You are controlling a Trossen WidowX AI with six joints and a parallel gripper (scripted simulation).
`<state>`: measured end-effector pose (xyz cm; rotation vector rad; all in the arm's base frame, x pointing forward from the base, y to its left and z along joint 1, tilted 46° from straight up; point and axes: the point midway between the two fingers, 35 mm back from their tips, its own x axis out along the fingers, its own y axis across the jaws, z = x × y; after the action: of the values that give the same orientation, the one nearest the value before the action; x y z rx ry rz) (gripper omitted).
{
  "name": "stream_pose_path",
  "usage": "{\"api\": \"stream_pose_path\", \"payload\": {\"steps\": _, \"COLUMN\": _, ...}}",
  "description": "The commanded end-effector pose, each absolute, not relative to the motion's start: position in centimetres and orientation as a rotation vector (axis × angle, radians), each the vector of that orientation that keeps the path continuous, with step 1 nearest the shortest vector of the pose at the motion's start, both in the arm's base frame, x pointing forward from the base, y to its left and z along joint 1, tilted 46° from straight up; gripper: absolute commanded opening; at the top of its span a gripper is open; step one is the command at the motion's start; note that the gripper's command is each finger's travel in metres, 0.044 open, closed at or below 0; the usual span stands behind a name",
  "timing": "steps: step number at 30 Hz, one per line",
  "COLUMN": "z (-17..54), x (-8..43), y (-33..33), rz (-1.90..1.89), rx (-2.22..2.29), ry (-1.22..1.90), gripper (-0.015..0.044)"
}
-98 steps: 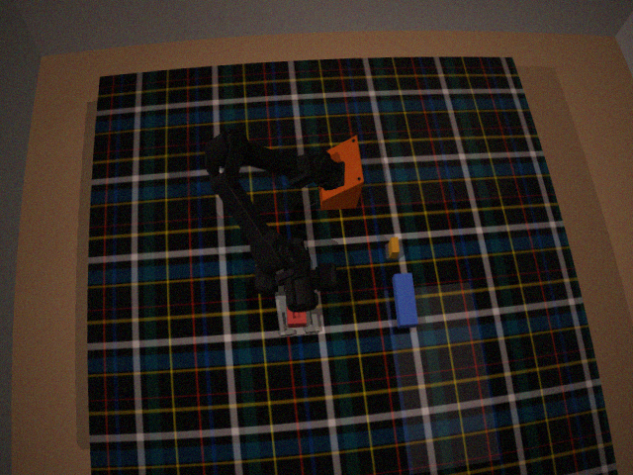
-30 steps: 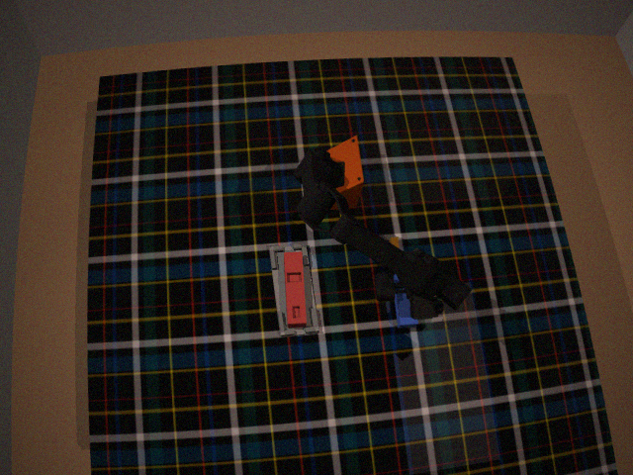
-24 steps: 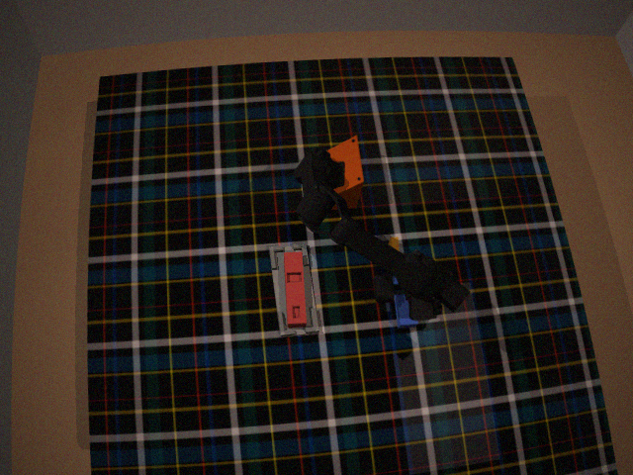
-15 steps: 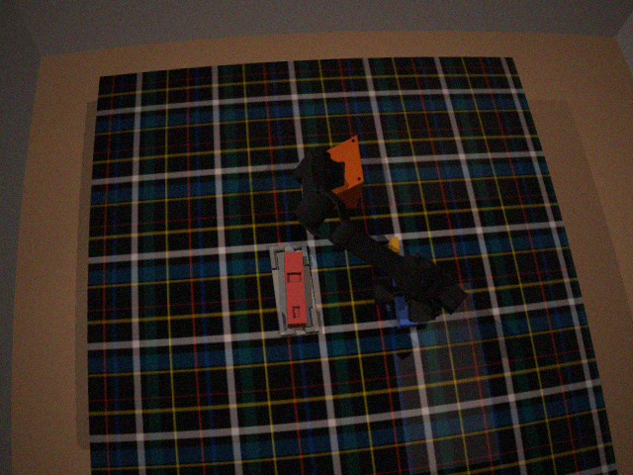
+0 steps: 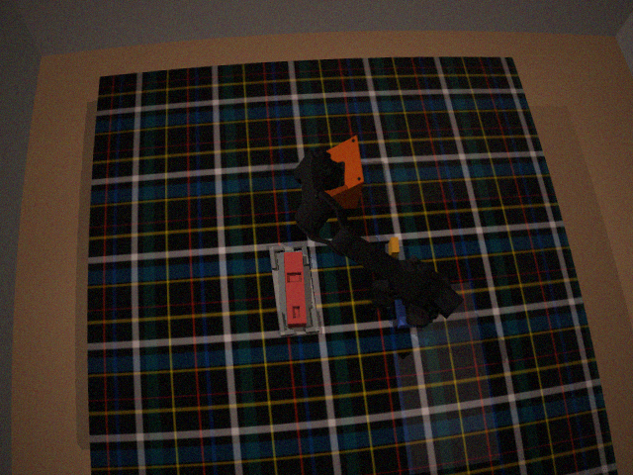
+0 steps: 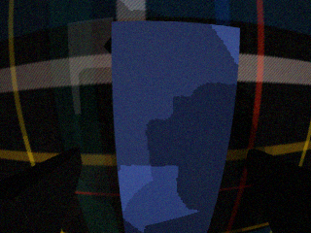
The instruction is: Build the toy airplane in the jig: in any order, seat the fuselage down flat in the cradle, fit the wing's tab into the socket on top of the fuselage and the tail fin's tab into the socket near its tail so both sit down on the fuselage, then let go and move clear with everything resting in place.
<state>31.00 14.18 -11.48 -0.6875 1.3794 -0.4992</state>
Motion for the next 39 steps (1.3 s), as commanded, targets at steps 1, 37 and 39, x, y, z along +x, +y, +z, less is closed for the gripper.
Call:
{"api": "stream_pose_path", "payload": {"steps": 1, "z": -12.0, "x": 30.8, "y": 13.6, "rz": -0.5, "rx": -0.704, "ry": 1.382, "gripper": 0.044}}
{"api": "stream_pose_path", "payload": {"steps": 37, "z": -9.4, "x": 30.7, "y": 16.8, "rz": -0.491, "rx": -0.702, "ry": 1.387, "gripper": 0.0}}
{"api": "stream_pose_path", "payload": {"steps": 39, "z": -8.9, "x": 30.6, "y": 17.2, "rz": -0.491, "rx": -0.702, "ry": 1.387, "gripper": 0.0}}
